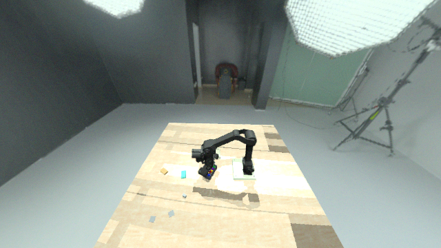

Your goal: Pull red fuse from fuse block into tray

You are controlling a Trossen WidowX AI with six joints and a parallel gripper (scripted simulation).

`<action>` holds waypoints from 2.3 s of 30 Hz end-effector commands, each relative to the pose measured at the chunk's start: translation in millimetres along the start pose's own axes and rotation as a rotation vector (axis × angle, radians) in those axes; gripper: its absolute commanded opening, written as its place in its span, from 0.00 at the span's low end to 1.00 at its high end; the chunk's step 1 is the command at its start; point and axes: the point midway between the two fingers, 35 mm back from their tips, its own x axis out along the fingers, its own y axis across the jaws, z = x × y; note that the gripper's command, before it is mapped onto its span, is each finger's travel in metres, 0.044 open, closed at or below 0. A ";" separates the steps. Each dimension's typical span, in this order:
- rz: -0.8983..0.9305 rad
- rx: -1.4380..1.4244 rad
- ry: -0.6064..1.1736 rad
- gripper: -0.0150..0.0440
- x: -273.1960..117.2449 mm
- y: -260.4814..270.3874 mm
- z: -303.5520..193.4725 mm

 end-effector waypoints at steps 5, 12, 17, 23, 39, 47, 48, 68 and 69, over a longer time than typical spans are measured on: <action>-0.003 -0.001 -0.003 0.25 -4.5 -0.3 0.4; -0.003 -0.001 -0.003 0.25 -7.9 -0.5 0.2; -0.003 -0.001 -0.003 0.25 -12.5 -0.4 0.3; -0.003 -0.001 -0.003 0.25 -22.4 -0.3 0.3; -0.007 -0.001 -0.007 0.25 -32.8 -31.4 25.3; -0.011 -0.001 -0.009 0.25 -33.8 -69.2 47.9; -0.011 -0.001 -0.009 0.25 -33.9 -74.3 50.4; -0.019 0.000 -0.009 0.25 -34.5 -182.2 79.6; -0.019 0.000 -0.009 0.25 -34.5 -183.2 79.7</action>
